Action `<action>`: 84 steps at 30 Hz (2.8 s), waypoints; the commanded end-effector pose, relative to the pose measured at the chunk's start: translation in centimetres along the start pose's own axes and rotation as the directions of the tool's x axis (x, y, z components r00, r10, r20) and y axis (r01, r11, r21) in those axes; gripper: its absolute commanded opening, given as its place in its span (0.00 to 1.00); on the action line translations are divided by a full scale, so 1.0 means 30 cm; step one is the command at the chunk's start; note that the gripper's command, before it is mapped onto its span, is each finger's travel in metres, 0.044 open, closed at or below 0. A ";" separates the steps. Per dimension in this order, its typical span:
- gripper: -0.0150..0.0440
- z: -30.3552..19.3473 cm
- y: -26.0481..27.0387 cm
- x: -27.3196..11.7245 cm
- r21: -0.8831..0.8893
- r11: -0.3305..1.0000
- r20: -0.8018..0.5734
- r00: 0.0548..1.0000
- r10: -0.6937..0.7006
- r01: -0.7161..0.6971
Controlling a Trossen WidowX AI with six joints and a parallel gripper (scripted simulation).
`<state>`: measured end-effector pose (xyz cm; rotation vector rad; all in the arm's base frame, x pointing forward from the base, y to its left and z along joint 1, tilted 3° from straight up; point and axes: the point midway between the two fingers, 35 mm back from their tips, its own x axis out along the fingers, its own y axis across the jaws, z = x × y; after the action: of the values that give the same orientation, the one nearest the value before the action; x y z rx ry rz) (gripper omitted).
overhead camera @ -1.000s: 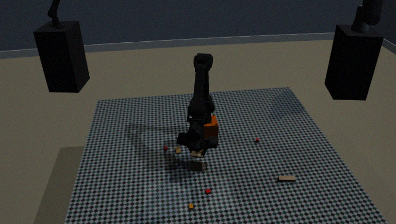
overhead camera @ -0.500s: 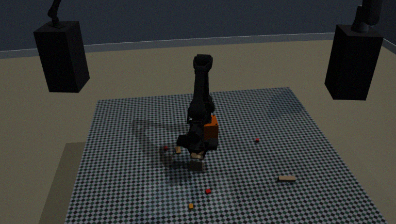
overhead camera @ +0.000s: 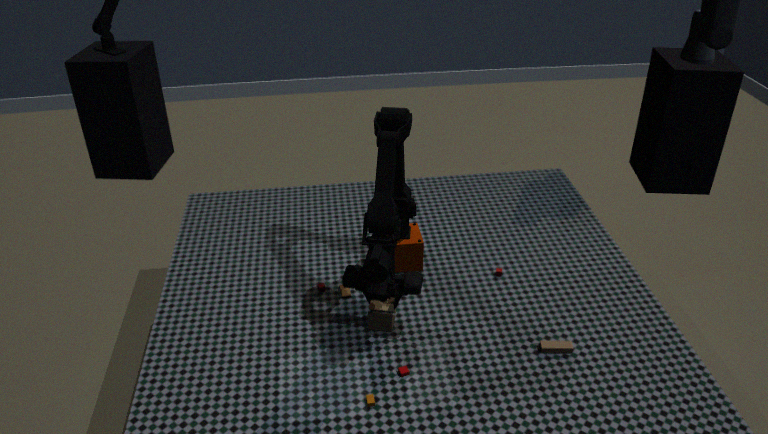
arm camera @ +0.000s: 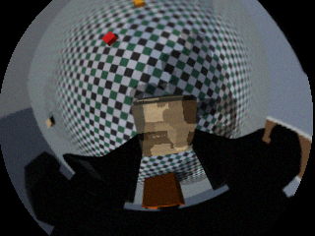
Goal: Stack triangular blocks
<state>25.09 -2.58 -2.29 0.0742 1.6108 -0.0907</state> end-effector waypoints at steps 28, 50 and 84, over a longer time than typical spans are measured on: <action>0.25 0.000 -0.003 0.016 0.005 1.000 -0.004 1.000 -0.006 0.006; 0.39 0.005 -0.001 0.016 0.002 1.000 -0.002 1.000 -0.002 0.002; 1.00 0.025 -0.001 -0.344 0.000 1.000 0.023 1.000 -0.002 0.002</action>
<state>26.20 -2.59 8.13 0.0709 1.5885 -0.0926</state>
